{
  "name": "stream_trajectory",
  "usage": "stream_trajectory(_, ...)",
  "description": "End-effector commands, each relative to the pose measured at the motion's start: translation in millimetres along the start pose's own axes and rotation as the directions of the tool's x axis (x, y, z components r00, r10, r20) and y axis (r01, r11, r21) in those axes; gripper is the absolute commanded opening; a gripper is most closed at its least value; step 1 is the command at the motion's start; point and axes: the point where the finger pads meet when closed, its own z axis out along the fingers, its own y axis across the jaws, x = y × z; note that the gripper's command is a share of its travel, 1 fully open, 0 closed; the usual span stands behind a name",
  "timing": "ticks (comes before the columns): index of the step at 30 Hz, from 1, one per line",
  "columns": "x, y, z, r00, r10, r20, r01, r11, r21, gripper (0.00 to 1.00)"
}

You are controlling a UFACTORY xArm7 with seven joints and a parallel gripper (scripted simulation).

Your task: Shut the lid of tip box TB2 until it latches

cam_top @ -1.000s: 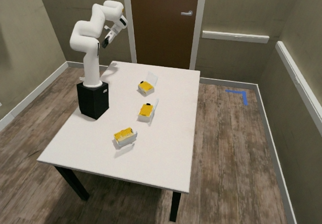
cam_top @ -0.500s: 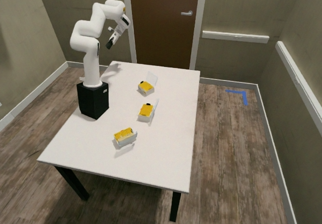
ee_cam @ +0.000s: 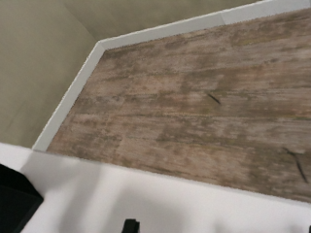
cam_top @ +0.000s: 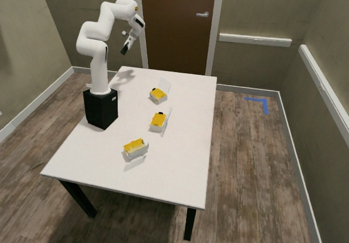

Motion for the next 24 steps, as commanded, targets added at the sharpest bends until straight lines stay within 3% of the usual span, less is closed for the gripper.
stream_trajectory(1, -20.5, -6.0, -8.4, 1.000, -0.010, 0.030, 0.011, 1.000, -0.025, 1.00)
stream_trajectory(8, -41.6, -12.6, -13.9, 1.000, -0.010, 0.030, 0.011, 1.000, -0.025, 1.00)
stream_trajectory(10, -50.6, -16.3, -16.3, 0.997, -0.021, 0.076, 0.025, 0.999, -0.049, 1.00)
stream_trajectory(19, -84.8, -30.8, -25.2, 0.997, -0.021, 0.076, 0.025, 0.999, -0.049, 1.00)
stream_trajectory(21, -93.4, -35.3, -27.4, 0.992, -0.032, 0.121, 0.040, 0.997, -0.065, 1.00)
stream_trajectory(24, -97.8, -37.6, -28.5, 0.992, -0.032, 0.121, 0.040, 0.997, -0.065, 1.00)
